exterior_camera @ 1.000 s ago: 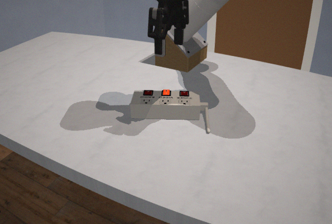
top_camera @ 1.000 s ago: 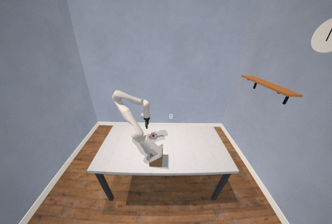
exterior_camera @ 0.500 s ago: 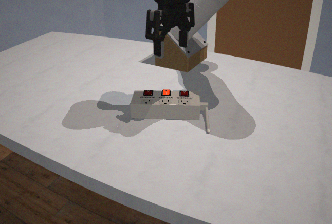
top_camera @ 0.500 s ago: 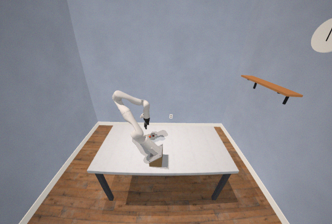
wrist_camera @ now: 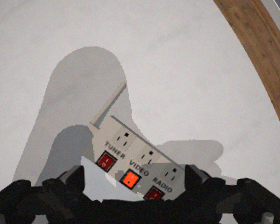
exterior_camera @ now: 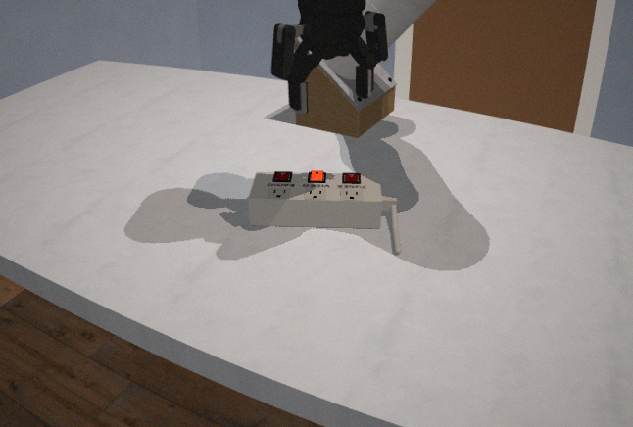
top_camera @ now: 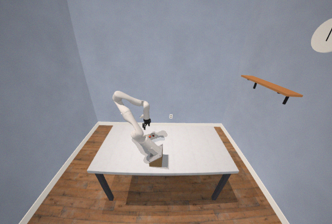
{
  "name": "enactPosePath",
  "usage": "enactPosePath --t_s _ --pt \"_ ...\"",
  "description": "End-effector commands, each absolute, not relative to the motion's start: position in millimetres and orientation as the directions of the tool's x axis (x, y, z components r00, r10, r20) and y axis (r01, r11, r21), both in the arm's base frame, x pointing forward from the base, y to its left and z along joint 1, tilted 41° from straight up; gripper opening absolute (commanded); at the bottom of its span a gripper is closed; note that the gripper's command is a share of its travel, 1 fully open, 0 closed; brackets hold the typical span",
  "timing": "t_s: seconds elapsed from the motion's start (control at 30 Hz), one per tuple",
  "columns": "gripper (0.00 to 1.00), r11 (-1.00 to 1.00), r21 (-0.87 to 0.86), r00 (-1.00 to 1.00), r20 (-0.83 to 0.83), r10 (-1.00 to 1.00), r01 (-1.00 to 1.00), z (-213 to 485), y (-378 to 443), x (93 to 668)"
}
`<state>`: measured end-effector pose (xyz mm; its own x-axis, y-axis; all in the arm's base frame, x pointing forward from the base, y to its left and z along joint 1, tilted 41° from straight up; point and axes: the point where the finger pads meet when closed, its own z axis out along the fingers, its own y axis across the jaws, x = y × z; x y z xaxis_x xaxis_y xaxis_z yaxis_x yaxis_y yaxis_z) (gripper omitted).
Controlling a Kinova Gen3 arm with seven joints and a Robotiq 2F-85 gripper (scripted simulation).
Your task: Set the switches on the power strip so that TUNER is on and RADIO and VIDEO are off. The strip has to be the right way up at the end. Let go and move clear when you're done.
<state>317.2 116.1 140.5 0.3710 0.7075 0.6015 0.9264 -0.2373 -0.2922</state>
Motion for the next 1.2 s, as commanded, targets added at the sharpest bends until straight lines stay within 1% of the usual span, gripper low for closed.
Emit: enactPosePath --t_s 0.0,0.03,0.1,0.27,0.6,0.67,0.9,1.17 --pt "1.00 -0.309 -0.365 0.473 0.564 0.677 0.878 138 120 313" --pt "1.00 -0.332 -0.385 0.503 0.552 0.665 0.861 138 121 312" --pt "1.00 -0.332 -0.385 0.503 0.552 0.665 0.861 138 121 312" --pt "1.00 -0.445 -0.482 0.652 0.473 0.593 0.755 135 124 308" --pt "1.00 -0.640 -0.633 0.897 0.243 0.369 0.435 128 132 298" --pt "1.00 -0.640 -0.633 0.897 0.243 0.369 0.435 128 132 298" --pt "1.00 -0.720 -0.676 0.985 0.049 0.166 0.155 123 137 292" --pt "1.00 -0.737 -0.655 0.983 -0.168 -0.076 -0.169 118 142 285"
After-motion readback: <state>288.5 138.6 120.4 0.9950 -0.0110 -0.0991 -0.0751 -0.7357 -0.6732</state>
